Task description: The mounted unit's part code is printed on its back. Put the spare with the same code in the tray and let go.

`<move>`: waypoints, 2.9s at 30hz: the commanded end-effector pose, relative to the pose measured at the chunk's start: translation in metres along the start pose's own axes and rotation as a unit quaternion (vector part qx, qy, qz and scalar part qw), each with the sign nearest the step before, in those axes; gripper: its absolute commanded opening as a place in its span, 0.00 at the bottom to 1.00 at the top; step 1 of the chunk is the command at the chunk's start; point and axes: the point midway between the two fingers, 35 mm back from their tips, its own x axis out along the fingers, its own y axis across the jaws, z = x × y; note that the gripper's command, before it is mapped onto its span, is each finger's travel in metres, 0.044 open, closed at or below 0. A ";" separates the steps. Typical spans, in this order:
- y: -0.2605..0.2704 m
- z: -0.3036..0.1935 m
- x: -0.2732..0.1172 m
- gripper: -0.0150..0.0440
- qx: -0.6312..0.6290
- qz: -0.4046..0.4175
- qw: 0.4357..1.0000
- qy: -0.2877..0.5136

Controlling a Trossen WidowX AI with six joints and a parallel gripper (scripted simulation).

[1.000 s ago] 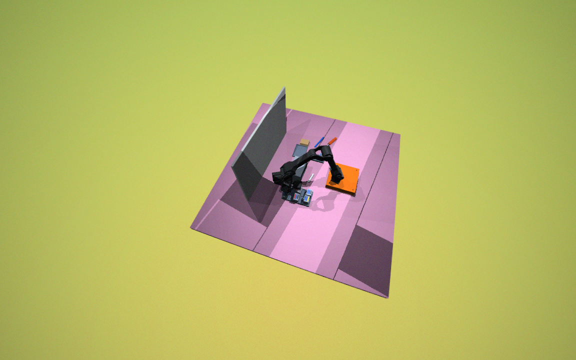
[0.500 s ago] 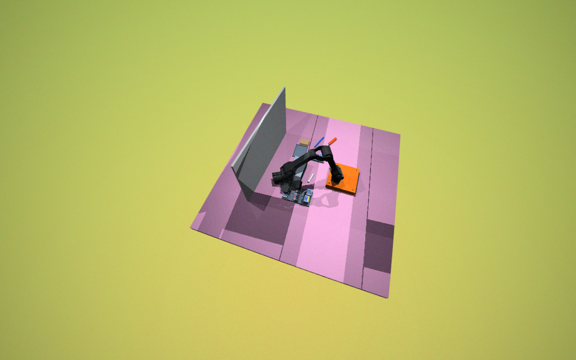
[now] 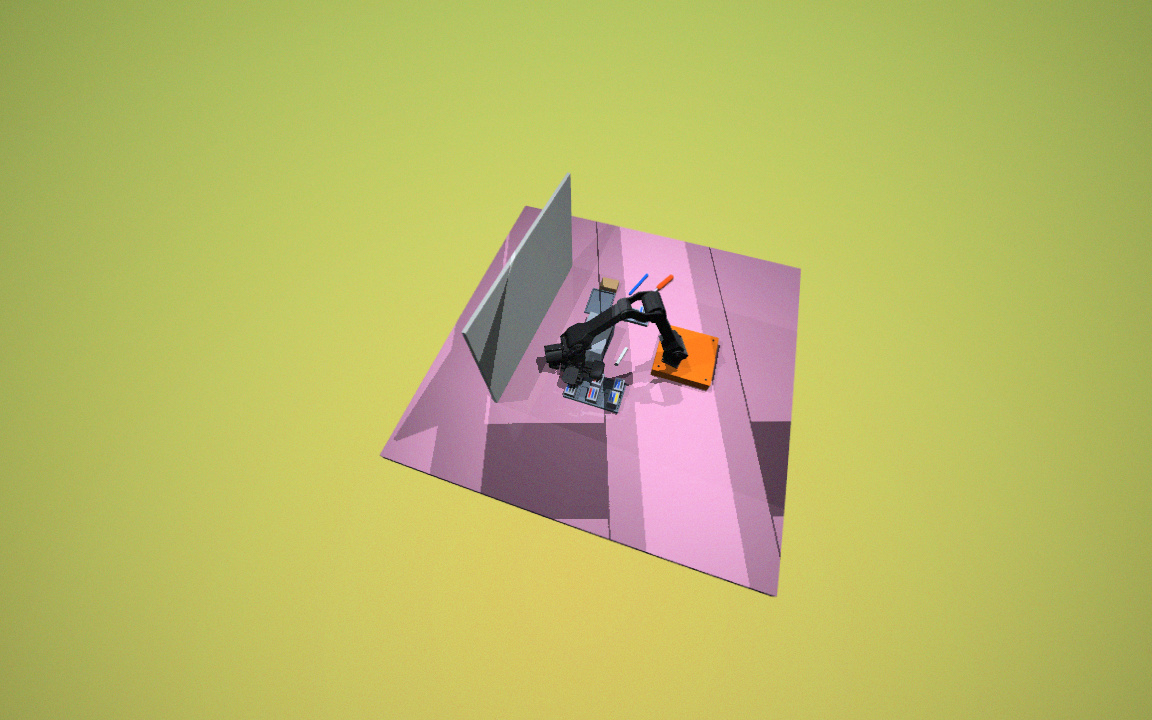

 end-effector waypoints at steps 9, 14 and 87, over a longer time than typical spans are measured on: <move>-0.003 0.001 -0.029 0.25 0.001 -0.002 1.000 0.000; -0.002 0.001 -0.063 0.25 0.002 -0.001 1.000 0.000; -0.032 -0.274 -0.157 0.25 0.012 -0.005 1.000 0.016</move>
